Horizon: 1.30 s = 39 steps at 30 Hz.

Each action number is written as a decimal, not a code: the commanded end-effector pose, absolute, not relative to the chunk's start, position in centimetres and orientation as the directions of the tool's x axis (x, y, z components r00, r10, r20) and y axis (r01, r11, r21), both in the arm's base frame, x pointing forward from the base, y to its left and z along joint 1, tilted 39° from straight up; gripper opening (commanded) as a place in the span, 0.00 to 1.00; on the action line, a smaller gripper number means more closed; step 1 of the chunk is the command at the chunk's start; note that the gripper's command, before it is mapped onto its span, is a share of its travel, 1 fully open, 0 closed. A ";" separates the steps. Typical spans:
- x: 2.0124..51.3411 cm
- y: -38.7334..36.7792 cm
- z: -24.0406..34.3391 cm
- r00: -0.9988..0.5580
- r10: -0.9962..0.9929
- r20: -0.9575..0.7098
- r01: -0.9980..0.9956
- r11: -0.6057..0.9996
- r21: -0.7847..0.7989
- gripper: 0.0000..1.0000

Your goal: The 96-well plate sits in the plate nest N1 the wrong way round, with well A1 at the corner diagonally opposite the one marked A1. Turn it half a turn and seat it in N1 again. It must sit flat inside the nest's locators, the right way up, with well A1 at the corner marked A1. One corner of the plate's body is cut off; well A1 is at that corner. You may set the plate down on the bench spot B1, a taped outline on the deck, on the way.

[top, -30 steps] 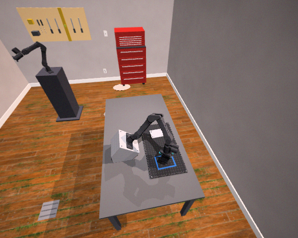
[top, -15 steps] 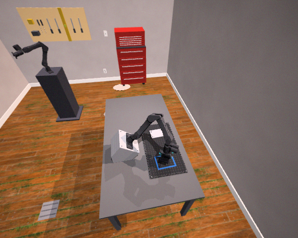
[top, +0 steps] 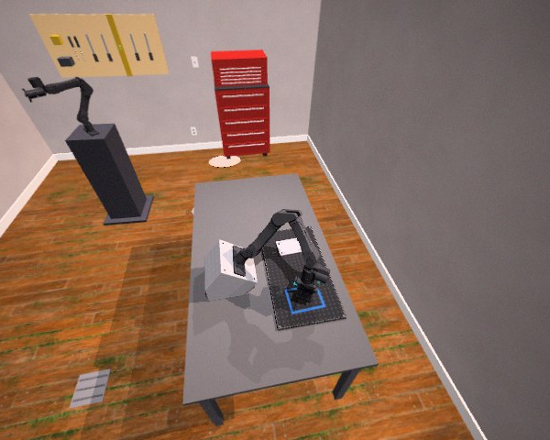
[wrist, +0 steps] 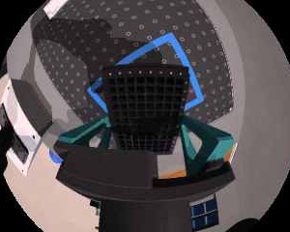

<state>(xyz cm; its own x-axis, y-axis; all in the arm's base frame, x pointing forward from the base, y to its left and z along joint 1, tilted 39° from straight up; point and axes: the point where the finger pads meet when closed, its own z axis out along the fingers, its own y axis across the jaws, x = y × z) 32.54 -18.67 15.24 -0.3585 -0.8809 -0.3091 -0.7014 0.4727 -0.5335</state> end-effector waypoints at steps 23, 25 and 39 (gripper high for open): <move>33.0 -18.8 15.2 -0.357 -0.880 -0.313 -0.691 0.474 -0.545 0.00; 33.1 -18.8 15.0 -0.357 -0.880 -0.313 -0.691 0.474 -0.545 0.00; 33.6 -18.8 14.4 -0.357 -0.880 -0.313 -0.691 0.474 -0.545 0.00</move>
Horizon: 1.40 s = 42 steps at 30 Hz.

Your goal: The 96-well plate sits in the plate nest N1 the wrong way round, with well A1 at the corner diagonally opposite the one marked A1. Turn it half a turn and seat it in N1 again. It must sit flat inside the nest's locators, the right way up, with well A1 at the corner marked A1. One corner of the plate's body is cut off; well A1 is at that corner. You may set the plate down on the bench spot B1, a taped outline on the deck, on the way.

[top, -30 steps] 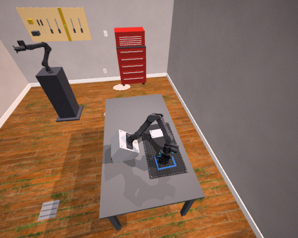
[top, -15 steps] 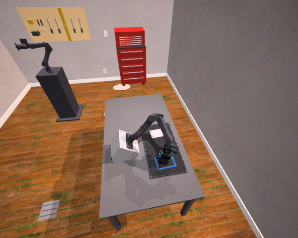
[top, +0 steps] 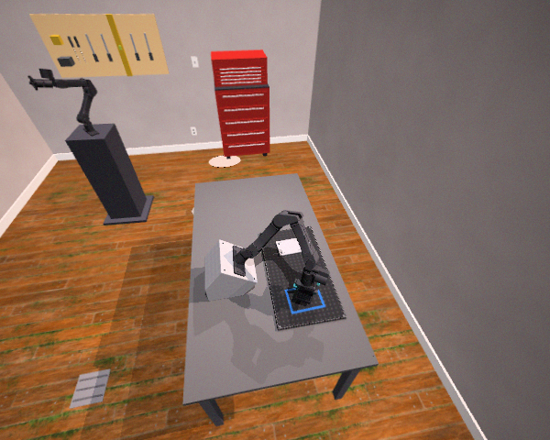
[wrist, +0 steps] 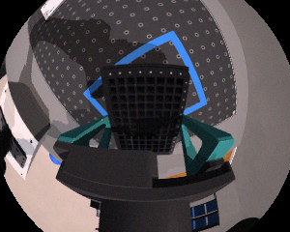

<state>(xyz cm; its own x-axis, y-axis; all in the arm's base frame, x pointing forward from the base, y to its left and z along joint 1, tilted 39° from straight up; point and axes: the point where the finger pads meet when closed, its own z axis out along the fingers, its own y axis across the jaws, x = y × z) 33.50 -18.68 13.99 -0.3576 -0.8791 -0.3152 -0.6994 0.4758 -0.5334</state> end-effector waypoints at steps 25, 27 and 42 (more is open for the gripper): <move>34.5 -18.8 13.2 -0.357 -0.880 -0.313 -0.691 0.474 -0.545 0.00; 34.6 -18.8 13.1 -0.357 -0.880 -0.313 -0.691 0.474 -0.545 0.00; 35.2 -18.8 12.4 -0.357 -0.880 -0.313 -0.691 0.474 -0.545 0.00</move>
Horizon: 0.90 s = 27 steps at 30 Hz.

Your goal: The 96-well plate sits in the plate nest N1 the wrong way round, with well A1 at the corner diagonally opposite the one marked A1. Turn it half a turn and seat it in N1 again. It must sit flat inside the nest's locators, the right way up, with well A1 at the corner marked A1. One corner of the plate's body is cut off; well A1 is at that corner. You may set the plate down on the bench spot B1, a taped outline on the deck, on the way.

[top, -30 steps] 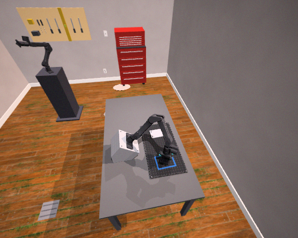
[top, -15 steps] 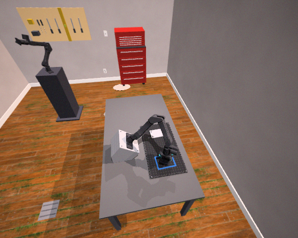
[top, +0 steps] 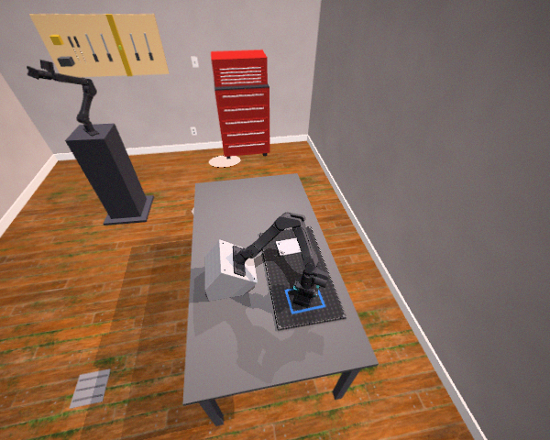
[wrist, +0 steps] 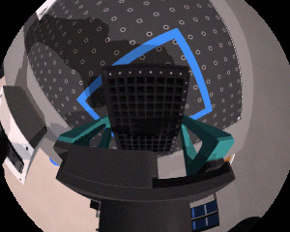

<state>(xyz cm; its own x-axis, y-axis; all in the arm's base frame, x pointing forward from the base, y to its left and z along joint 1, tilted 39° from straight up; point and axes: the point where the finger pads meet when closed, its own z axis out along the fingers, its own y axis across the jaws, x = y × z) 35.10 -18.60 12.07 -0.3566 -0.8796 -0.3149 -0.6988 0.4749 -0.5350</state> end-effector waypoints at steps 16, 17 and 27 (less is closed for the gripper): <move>35.8 -18.7 11.7 -0.357 -0.880 -0.314 -0.691 0.474 -0.545 0.00; 35.8 -18.7 11.7 -0.357 -0.880 -0.314 -0.691 0.474 -0.545 0.00; 36.1 -18.7 11.3 -0.357 -0.880 -0.314 -0.691 0.474 -0.545 0.00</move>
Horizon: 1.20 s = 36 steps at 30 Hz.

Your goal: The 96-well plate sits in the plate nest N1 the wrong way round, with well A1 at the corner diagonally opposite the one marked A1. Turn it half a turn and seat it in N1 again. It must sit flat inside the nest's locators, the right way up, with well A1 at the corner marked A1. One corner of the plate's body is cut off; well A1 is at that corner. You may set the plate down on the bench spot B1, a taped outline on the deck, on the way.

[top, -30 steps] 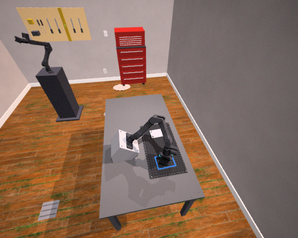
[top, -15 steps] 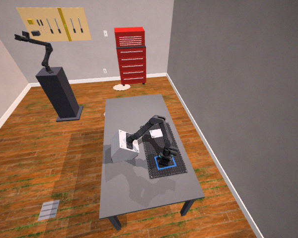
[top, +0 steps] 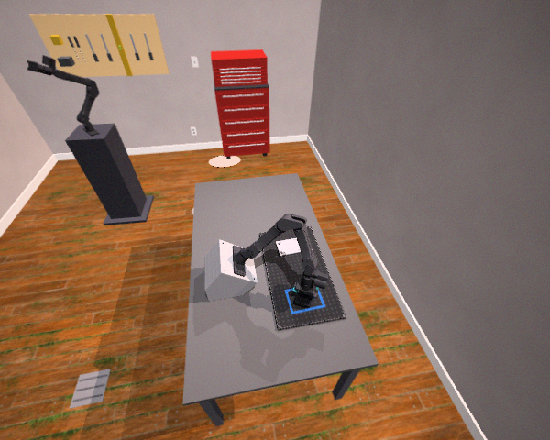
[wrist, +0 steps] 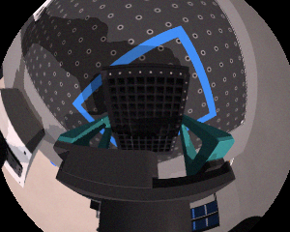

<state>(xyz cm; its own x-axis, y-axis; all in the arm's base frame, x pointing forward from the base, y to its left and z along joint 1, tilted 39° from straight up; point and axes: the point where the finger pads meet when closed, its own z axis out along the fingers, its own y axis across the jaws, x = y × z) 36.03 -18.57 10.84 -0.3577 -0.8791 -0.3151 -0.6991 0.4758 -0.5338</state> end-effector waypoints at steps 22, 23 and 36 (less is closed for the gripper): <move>37.0 -18.7 10.2 -0.357 -0.880 -0.314 -0.691 0.475 -0.545 0.00; 37.0 -18.7 10.2 -0.357 -0.880 -0.314 -0.691 0.475 -0.545 0.00; 37.5 -18.7 9.6 -0.357 -0.880 -0.314 -0.691 0.475 -0.545 0.00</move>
<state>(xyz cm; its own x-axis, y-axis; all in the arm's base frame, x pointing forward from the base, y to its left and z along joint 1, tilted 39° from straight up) 37.40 -18.51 9.23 -0.3567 -0.8795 -0.3150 -0.6983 0.4750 -0.5355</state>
